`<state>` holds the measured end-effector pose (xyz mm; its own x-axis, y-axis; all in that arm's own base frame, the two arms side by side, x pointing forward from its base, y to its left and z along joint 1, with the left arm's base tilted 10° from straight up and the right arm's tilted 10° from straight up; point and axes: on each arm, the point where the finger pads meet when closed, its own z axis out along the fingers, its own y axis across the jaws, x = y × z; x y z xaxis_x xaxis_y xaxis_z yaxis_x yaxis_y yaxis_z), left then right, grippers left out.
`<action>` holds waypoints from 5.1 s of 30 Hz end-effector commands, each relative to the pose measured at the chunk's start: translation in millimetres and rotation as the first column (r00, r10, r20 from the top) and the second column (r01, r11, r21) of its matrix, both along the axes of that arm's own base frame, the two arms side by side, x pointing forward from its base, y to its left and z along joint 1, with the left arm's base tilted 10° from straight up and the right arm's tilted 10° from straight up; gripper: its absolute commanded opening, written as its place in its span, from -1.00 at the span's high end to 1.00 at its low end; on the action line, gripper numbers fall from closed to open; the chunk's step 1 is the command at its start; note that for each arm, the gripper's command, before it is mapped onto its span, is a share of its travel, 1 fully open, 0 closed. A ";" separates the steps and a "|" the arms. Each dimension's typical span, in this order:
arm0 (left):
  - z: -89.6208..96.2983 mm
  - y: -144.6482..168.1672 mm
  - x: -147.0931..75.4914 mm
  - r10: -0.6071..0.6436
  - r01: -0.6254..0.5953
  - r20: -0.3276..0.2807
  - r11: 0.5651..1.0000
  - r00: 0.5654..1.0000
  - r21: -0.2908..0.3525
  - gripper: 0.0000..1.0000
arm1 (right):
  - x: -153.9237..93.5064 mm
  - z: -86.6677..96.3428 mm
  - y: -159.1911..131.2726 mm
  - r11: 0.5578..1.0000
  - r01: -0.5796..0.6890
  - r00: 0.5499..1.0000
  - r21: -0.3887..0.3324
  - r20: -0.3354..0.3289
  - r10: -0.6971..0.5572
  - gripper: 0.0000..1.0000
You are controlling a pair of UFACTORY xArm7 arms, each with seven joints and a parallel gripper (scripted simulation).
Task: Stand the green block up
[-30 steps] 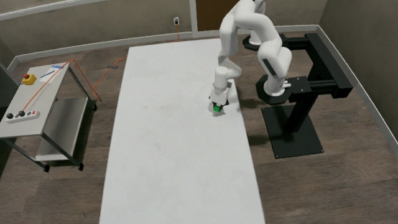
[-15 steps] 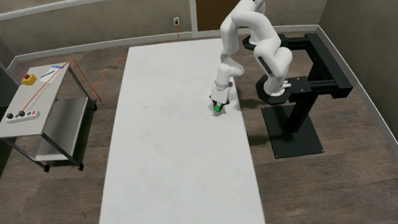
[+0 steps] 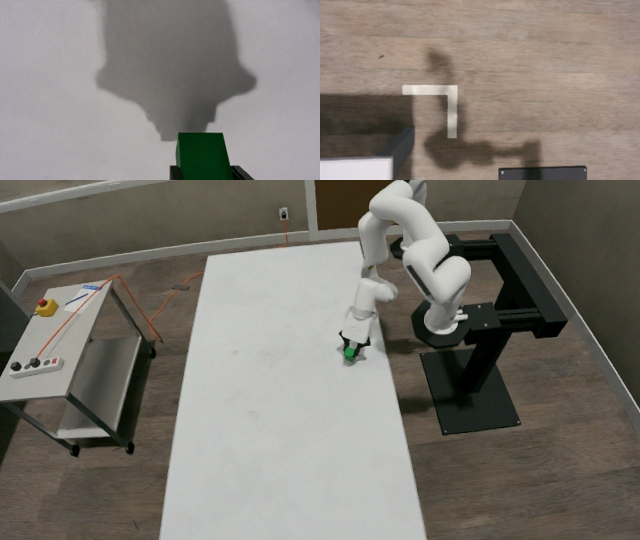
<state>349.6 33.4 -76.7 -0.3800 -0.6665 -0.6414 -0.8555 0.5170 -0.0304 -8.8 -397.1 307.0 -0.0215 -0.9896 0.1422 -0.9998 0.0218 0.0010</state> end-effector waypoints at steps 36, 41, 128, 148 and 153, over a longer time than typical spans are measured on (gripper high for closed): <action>-6.1 -4.2 -0.8 0.010 -0.033 0.109 0.978 0.994 0.206 0.33 | 0.0 2.0 -0.9 1.000 0.000 1.000 -0.005 0.001 0.000 -1.00; -12.6 -3.3 -0.1 0.010 -0.033 0.109 0.978 0.994 0.206 0.33 | 0.0 2.0 -0.9 1.000 0.000 1.000 -0.005 0.001 0.000 -1.00; -26.5 -1.9 0.9 0.010 -0.033 0.109 0.978 0.994 0.206 -1.00 | 0.0 2.0 -0.9 1.000 0.000 1.000 -0.005 0.001 0.000 -1.00; 12.1 -24.5 -13.0 0.010 -0.033 0.109 0.978 0.994 0.206 -1.00 | 0.0 2.0 -0.9 1.000 0.000 1.000 -0.005 0.001 0.000 -1.00; 23.6 -31.2 -17.1 0.010 -0.033 0.109 0.978 0.994 0.206 -1.00 | 0.0 2.0 -0.9 1.000 0.000 1.000 -0.005 0.001 0.000 -1.00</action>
